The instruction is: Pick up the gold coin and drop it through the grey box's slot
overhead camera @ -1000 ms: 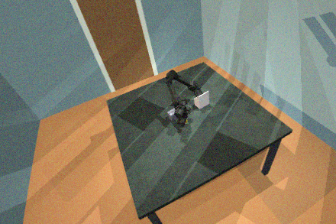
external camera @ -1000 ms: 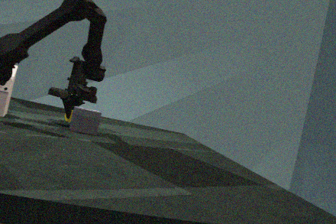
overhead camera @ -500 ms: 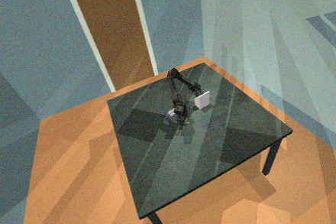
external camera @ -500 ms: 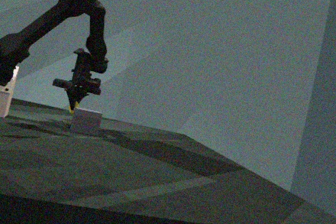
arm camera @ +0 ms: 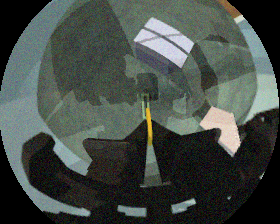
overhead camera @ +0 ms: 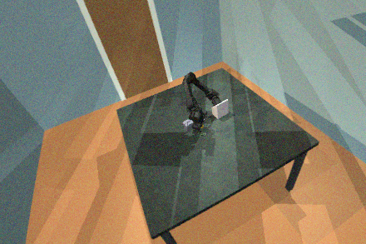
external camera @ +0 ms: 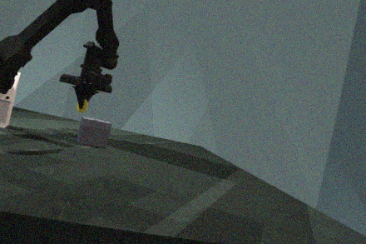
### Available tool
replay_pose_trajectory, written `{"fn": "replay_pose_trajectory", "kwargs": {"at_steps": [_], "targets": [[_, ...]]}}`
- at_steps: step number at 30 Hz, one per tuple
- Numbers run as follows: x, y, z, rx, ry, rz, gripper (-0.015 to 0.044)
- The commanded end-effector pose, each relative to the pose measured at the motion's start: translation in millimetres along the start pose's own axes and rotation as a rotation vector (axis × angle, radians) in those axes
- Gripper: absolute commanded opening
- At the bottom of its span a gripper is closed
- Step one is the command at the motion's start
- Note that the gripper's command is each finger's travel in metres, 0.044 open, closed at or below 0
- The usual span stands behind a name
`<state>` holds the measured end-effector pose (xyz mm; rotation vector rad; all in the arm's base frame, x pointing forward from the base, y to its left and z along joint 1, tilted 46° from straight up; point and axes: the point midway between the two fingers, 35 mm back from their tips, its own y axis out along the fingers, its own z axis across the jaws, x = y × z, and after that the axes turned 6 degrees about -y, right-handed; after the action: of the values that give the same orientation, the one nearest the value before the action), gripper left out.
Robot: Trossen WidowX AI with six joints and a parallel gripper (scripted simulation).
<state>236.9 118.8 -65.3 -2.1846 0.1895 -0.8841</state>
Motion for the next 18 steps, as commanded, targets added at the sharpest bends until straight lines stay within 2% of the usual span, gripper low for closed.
{"fn": "replay_pose_trajectory", "kwargs": {"at_steps": [1, 6, 18], "targets": [[0.5, -10.8, -0.4, 0.005, 0.008, 0.005, 0.0], [0.4, -14.7, -1.3, 0.005, -0.014, 0.004, 0.0], [-0.4, -15.5, -6.2, 0.006, -0.417, 0.004, 0.0]]}}
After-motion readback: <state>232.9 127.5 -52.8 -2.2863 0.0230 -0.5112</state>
